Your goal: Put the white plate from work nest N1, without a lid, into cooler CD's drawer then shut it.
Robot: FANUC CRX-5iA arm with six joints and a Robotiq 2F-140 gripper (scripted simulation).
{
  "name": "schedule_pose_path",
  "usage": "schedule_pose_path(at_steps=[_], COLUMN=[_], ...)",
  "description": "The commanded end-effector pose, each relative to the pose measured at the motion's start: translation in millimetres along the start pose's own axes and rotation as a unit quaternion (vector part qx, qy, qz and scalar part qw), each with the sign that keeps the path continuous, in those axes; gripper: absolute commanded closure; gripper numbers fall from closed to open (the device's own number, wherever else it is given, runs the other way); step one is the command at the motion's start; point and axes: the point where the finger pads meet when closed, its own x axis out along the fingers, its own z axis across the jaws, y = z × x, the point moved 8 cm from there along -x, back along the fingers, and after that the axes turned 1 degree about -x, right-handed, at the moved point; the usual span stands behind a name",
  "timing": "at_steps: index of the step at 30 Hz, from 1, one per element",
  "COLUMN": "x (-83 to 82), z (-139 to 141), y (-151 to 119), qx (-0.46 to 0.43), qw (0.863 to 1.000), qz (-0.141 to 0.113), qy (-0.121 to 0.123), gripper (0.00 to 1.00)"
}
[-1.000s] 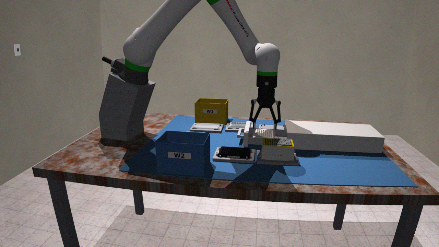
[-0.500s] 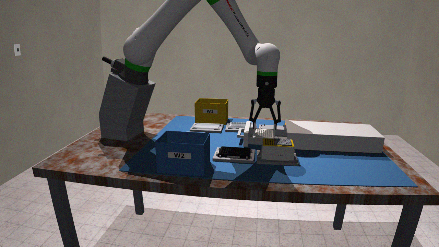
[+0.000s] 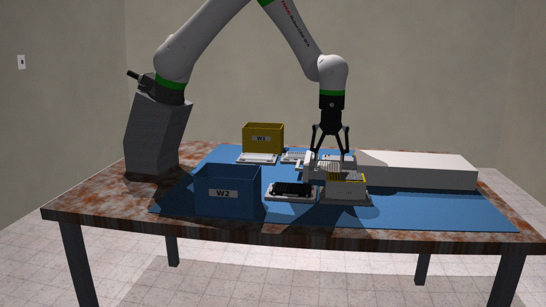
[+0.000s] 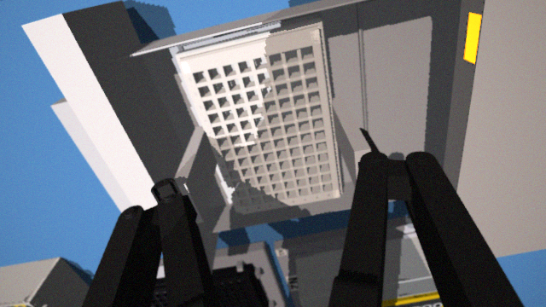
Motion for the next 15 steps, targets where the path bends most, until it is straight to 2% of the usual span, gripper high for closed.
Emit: schedule_pose_path(at_steps=[1,15], x=[0.6,4.6], z=[0.2,0.2], y=[0.0,0.0], qx=[0.000,0.000], qw=[1.000,1.000], qz=[0.000,0.000], qy=[0.000,0.000], gripper=[1.00,1.00])
